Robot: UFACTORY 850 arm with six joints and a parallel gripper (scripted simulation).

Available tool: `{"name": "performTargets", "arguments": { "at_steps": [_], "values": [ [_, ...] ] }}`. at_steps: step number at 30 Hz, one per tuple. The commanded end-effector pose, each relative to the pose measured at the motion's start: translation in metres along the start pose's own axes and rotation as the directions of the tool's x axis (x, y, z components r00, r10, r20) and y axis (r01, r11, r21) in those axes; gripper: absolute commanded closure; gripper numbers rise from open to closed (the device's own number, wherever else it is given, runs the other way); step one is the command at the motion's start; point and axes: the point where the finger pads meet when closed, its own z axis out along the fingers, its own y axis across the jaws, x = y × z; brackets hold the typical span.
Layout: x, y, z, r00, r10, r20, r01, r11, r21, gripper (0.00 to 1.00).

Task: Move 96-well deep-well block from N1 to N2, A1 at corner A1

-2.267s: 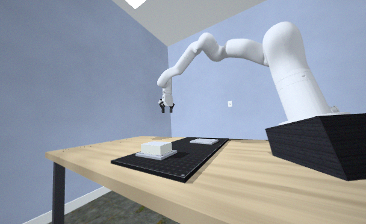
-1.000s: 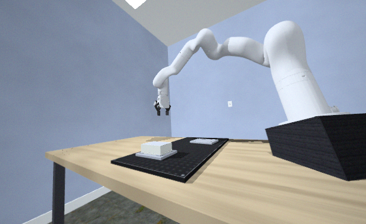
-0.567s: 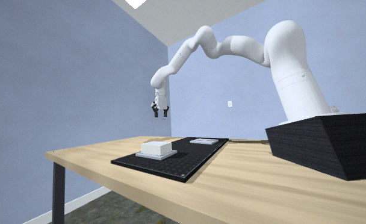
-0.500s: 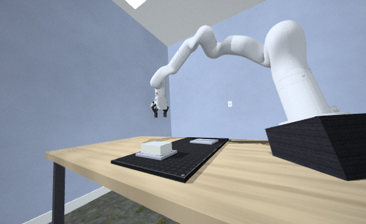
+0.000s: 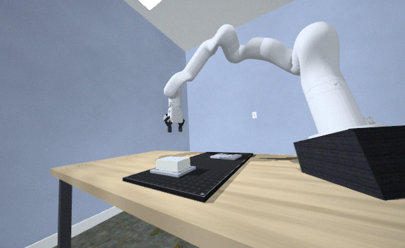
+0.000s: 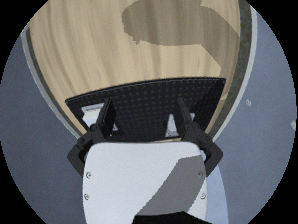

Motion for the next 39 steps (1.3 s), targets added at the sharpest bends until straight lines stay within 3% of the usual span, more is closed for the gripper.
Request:
{"name": "performTargets", "arguments": {
  "at_steps": [1,24,30,39],
  "values": [
    [-0.012,-0.018,0.004,1.000,-0.014,0.006,0.014,1.000,0.005,0.00],
    [-0.072,-0.092,0.022,0.999,-0.039,0.022,0.039,0.999,0.013,0.00],
    [-0.080,-0.100,0.024,0.997,-0.065,0.038,0.065,0.998,0.021,0.00],
    [-0.113,-0.130,0.031,0.997,-0.065,0.038,0.065,0.998,0.021,0.00]
  ]
}}
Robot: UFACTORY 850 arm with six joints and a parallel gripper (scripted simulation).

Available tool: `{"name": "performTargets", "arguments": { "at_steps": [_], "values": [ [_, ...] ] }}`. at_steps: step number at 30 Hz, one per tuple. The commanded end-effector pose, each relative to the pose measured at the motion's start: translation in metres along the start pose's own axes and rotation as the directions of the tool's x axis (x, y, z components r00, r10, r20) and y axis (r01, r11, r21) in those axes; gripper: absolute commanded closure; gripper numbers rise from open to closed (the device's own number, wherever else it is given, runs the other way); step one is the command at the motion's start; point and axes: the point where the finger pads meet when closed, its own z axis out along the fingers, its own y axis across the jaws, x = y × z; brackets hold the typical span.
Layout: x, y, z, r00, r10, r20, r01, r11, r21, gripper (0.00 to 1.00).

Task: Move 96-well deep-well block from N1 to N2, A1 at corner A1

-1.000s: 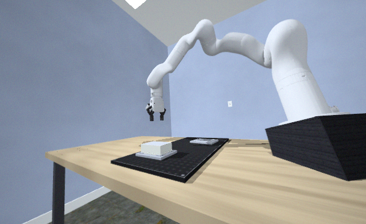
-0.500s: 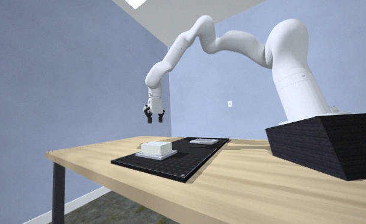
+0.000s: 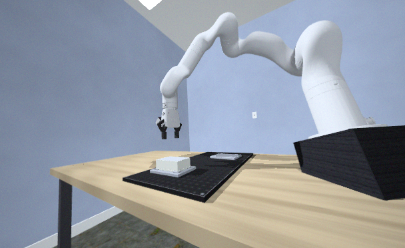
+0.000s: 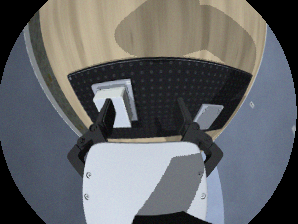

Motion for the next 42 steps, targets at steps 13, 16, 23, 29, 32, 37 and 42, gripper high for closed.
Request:
{"name": "performTargets", "arguments": {
  "at_steps": [13,16,23,29,32,37,42],
  "values": [
    [-0.048,-0.046,0.012,1.000,-0.027,0.015,0.026,1.000,0.007,0.00],
    [-0.059,-0.055,0.014,1.000,-0.027,0.015,0.026,1.000,0.007,0.00],
    [-0.079,-0.069,0.019,0.998,-0.054,0.034,0.053,0.999,0.012,0.00],
    [-0.095,-0.081,0.022,0.998,-0.054,0.034,0.053,0.999,0.012,0.00],
    [-0.107,-0.089,0.024,0.998,-0.054,0.034,0.053,0.999,0.012,0.00],
    [-0.110,-0.091,0.025,0.998,-0.054,0.034,0.053,0.999,0.012,0.00],
    [-0.110,-0.091,0.025,0.998,-0.054,0.034,0.053,0.999,0.012,0.00]
  ]
}}
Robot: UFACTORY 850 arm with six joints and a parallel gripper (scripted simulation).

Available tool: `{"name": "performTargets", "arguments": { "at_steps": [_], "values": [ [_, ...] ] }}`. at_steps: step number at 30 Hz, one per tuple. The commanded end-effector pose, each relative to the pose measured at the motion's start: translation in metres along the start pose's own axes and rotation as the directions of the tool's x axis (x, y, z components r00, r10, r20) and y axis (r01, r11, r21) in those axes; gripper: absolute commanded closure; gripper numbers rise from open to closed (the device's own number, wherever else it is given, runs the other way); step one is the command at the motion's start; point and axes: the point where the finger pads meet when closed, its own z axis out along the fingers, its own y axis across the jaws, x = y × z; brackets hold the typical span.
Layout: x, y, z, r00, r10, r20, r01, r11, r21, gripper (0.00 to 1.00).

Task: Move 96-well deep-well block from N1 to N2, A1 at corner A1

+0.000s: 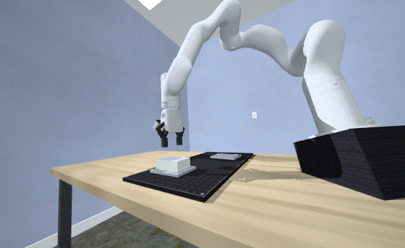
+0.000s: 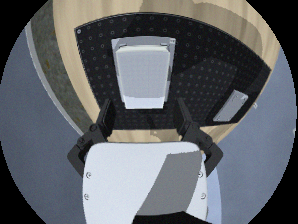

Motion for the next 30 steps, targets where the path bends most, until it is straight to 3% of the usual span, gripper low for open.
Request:
{"name": "performTargets", "arguments": {
  "at_steps": [1,9,30],
  "values": [
    [0.000,-0.001,-0.001,1.000,0.000,-0.003,0.000,1.000,0.000,0.00],
    [0.000,-0.001,-0.001,1.000,0.000,-0.003,0.000,1.000,0.000,0.00],
    [0.000,-0.001,0.031,1.000,0.000,-0.003,0.000,1.000,0.000,0.00]
  ]
}}
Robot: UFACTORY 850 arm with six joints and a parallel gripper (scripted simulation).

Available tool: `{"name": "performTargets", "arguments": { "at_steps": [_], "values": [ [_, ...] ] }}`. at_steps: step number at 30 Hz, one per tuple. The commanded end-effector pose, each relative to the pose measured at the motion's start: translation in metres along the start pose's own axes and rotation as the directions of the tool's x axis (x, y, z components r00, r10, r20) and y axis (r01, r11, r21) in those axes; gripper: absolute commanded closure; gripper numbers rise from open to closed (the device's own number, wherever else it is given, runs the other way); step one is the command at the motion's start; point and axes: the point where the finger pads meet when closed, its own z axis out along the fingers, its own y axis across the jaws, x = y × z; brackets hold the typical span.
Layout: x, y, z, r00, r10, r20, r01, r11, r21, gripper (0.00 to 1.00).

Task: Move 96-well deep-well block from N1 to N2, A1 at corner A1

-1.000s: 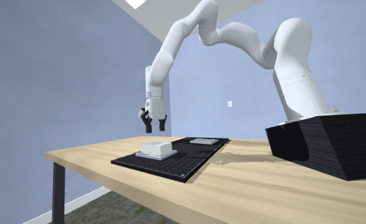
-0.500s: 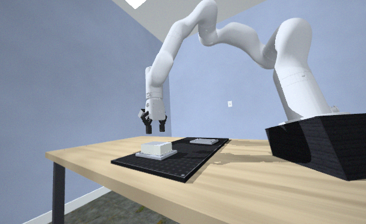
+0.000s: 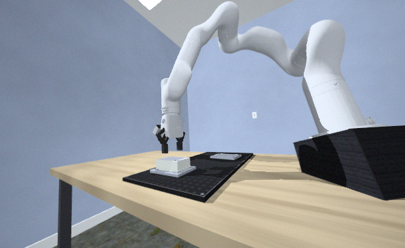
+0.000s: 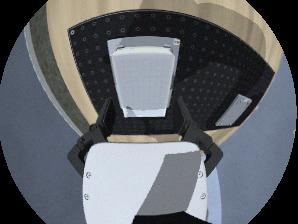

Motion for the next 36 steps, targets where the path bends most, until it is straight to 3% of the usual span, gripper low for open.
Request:
{"name": "performTargets", "arguments": {
  "at_steps": [1,26,36],
  "values": [
    [0.001,0.000,0.008,1.000,0.000,-0.002,0.000,1.000,0.001,0.00],
    [0.001,0.000,0.042,1.000,0.000,-0.002,0.000,1.000,0.001,0.00],
    [0.001,0.000,0.042,1.000,0.000,-0.002,0.000,1.000,0.001,0.00]
  ]
}}
